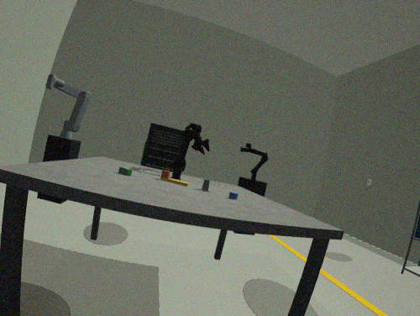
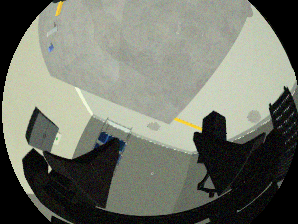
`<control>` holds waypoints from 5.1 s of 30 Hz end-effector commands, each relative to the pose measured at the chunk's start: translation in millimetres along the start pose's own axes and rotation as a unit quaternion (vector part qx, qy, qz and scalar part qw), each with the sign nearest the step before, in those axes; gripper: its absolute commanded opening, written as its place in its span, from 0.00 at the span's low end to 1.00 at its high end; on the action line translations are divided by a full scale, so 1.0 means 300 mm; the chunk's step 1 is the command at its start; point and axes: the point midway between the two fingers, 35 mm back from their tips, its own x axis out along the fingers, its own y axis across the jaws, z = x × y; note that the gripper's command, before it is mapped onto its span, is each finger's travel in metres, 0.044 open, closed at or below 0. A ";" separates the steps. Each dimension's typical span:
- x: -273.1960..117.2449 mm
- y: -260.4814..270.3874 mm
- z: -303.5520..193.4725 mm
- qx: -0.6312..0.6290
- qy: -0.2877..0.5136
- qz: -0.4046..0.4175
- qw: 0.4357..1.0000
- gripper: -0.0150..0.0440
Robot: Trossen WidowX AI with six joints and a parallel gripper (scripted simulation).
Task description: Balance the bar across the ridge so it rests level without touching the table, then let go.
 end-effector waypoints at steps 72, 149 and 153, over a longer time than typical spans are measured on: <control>0.420 0.964 0.122 0.533 -0.144 0.197 0.810 0.79; 0.261 1.617 0.948 0.874 -0.169 0.384 0.246 0.79; 0.236 1.626 0.995 0.882 -0.165 0.389 0.210 0.79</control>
